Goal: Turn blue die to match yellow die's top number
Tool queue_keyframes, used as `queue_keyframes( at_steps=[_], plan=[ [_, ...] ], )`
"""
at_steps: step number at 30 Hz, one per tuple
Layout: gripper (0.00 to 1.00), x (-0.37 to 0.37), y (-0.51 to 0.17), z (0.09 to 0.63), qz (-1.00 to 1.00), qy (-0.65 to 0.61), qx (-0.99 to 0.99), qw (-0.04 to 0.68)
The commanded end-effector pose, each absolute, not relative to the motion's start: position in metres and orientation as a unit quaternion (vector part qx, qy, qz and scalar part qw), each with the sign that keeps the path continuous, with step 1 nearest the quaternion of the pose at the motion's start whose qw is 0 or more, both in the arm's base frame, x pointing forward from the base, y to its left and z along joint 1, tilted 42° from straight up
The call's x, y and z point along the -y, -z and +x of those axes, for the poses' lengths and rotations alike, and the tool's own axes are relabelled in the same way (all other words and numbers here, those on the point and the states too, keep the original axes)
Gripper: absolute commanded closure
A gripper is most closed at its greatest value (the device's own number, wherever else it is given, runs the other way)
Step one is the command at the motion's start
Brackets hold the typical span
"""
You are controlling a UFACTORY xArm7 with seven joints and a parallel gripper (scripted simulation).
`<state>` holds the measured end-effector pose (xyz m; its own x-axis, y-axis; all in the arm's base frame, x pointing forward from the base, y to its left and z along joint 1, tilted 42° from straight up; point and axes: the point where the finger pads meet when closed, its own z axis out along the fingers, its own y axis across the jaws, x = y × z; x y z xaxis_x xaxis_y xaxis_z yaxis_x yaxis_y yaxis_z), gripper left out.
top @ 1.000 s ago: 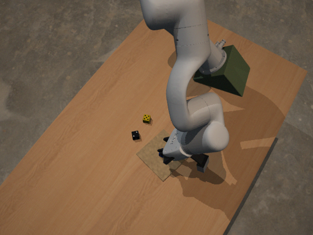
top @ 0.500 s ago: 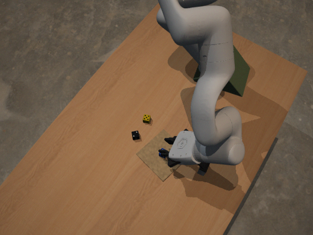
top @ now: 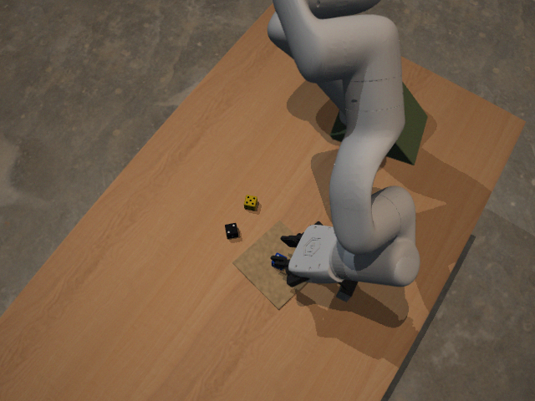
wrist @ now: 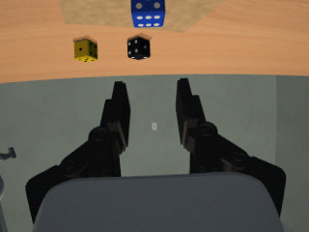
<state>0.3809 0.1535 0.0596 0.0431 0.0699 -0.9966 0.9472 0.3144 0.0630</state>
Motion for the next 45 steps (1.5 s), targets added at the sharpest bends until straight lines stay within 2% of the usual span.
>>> queue_keyframes(
  at_steps=[1, 45],
  plan=[
    [0.58, -0.155, -0.060, 0.381, 0.442, 0.382, -0.576, 0.571],
    [0.58, -0.121, -0.018, 0.396, 0.442, 0.382, -0.576, 0.571]
  ],
)
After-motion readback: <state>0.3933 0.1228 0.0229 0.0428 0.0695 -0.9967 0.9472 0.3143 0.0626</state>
